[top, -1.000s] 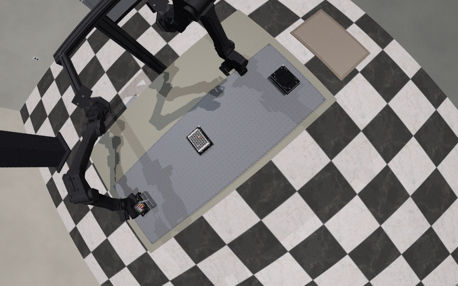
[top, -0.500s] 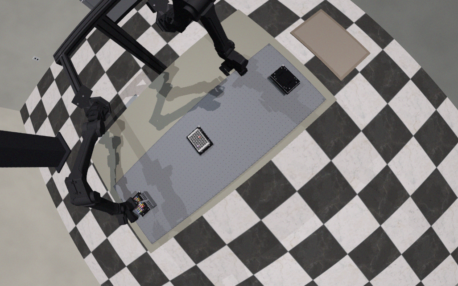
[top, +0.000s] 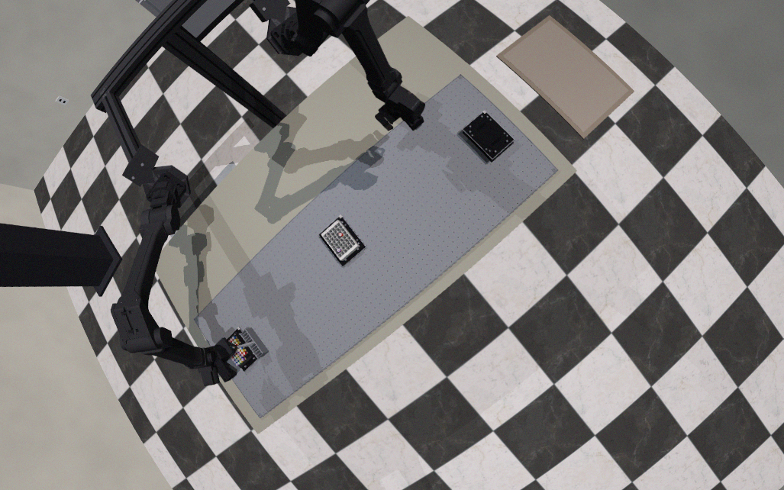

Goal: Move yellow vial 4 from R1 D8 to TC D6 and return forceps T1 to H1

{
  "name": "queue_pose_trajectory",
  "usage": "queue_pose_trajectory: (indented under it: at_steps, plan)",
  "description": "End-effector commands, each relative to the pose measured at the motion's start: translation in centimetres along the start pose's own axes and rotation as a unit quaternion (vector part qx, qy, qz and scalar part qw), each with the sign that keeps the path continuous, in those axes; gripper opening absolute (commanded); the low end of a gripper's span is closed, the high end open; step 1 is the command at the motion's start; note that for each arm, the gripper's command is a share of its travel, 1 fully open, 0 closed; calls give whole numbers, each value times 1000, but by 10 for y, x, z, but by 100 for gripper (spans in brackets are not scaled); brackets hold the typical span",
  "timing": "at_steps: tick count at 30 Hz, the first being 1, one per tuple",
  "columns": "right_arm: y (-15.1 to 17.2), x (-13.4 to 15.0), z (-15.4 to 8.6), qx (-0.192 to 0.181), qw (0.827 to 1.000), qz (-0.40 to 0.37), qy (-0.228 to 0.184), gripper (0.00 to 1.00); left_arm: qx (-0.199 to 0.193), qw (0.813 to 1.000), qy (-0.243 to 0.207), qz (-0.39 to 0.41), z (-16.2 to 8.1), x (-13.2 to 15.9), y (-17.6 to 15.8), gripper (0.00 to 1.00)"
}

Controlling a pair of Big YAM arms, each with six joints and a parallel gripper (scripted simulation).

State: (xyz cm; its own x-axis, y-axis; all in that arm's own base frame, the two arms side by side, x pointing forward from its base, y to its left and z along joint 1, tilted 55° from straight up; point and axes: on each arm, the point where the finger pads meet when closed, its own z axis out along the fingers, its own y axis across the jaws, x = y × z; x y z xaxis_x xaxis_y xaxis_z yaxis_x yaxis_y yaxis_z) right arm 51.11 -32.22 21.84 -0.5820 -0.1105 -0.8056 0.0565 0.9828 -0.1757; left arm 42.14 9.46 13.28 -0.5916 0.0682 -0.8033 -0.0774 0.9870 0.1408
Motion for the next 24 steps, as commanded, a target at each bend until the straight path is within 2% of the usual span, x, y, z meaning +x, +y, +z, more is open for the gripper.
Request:
queue_pose_trajectory:
  at_steps: [1,9,10,11,20,21,22,24]
  plan:
    - [-3,-5,-4,4,1000,-5,-5,24,-7,1000,-25,6,-7,-15,6,100]
    - [-3,-4,-4,4,1000,-5,-5,24,-7,1000,-25,6,-7,-15,6,100]
    - [-6,-6,-12,11,1000,-12,-13,24,-7,1000,-25,6,-7,-15,6,100]
    - [-3,-4,-4,4,1000,-5,-5,24,-7,1000,-25,6,-7,-15,6,100]
    - [-3,-4,-4,4,1000,-5,-5,24,-7,1000,-25,6,-7,-15,6,100]
    - [-6,-6,-13,12,1000,-12,-13,24,-7,1000,-25,6,-7,-15,6,100]
    - [-3,-3,-4,4,1000,-5,-5,24,-7,1000,-25,6,-7,-15,6,100]
    - [-3,-3,-4,4,1000,-5,-5,24,-7,1000,-25,6,-7,-15,6,100]
